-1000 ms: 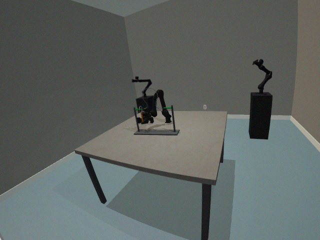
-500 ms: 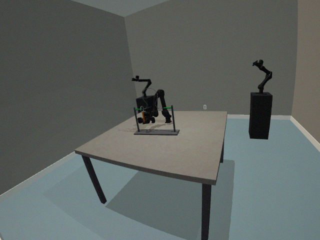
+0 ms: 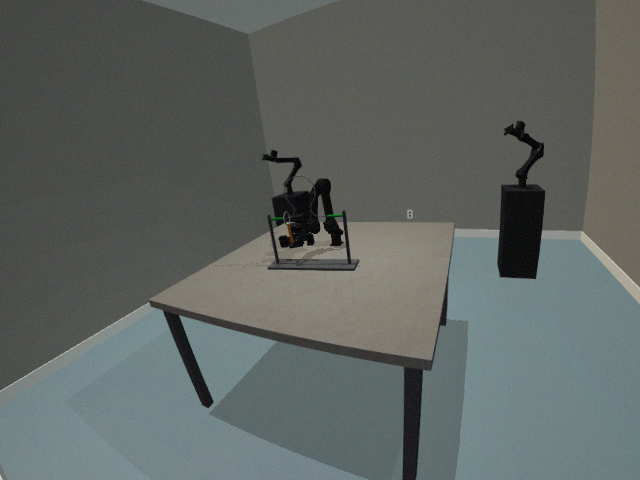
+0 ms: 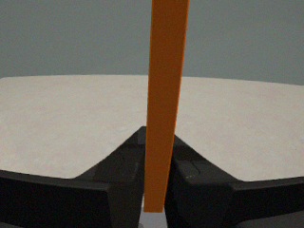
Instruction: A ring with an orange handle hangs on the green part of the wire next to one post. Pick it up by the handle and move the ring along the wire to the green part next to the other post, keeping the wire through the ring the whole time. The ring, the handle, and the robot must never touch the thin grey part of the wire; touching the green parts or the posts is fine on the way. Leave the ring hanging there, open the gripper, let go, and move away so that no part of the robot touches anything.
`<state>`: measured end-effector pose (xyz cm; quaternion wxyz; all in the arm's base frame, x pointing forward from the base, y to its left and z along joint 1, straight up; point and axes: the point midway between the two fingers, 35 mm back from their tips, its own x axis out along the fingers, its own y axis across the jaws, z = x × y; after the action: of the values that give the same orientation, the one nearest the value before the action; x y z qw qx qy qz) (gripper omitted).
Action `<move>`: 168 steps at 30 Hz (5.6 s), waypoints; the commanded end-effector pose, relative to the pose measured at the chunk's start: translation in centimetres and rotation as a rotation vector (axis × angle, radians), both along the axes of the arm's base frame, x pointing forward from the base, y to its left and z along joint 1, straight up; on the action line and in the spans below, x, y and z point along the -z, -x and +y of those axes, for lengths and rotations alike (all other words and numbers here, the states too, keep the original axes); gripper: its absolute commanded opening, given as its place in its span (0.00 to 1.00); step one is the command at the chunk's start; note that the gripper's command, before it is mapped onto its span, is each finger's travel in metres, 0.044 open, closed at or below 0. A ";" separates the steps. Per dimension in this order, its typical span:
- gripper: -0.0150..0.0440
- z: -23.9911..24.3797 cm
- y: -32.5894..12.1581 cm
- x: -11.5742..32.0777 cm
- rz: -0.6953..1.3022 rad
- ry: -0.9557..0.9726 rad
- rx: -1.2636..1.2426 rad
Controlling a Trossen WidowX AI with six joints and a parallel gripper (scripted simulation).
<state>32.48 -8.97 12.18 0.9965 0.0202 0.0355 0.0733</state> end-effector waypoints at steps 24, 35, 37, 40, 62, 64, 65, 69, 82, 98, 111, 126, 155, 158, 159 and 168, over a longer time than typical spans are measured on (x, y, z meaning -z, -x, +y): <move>0.00 6.1 1.9 -1.4 0.116 -0.312 -0.023; 0.00 9.7 2.7 -3.4 0.172 -0.540 -0.046; 0.00 10.2 3.0 -3.8 0.193 -0.573 -0.055; 0.00 10.8 3.5 -4.5 0.229 -0.624 -0.072; 0.00 13.8 8.5 -11.6 0.562 -1.032 -0.300; 0.00 14.0 8.8 -12.3 0.581 -1.076 -0.324; 0.00 14.0 8.9 -12.7 0.585 -1.097 -0.332; 0.00 14.4 9.0 -14.2 0.594 -1.192 -0.359; 0.00 14.8 9.2 -18.5 0.600 -1.452 -0.422; 0.00 13.4 9.1 -24.2 0.603 -1.803 -0.508; 0.00 12.2 7.9 -27.6 0.570 -2.000 -0.458; 0.00 11.5 7.8 -28.4 0.593 -1.969 -0.442; 0.00 12.0 7.8 -27.2 0.630 -1.611 -0.334; 0.00 12.1 7.8 -27.0 0.630 -1.572 -0.322; 0.00 12.1 7.8 -26.9 0.630 -1.559 -0.319; 0.00 12.2 7.8 -26.4 0.627 -1.444 -0.286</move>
<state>24.64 3.17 38.70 0.6426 0.6931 0.2583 0.2001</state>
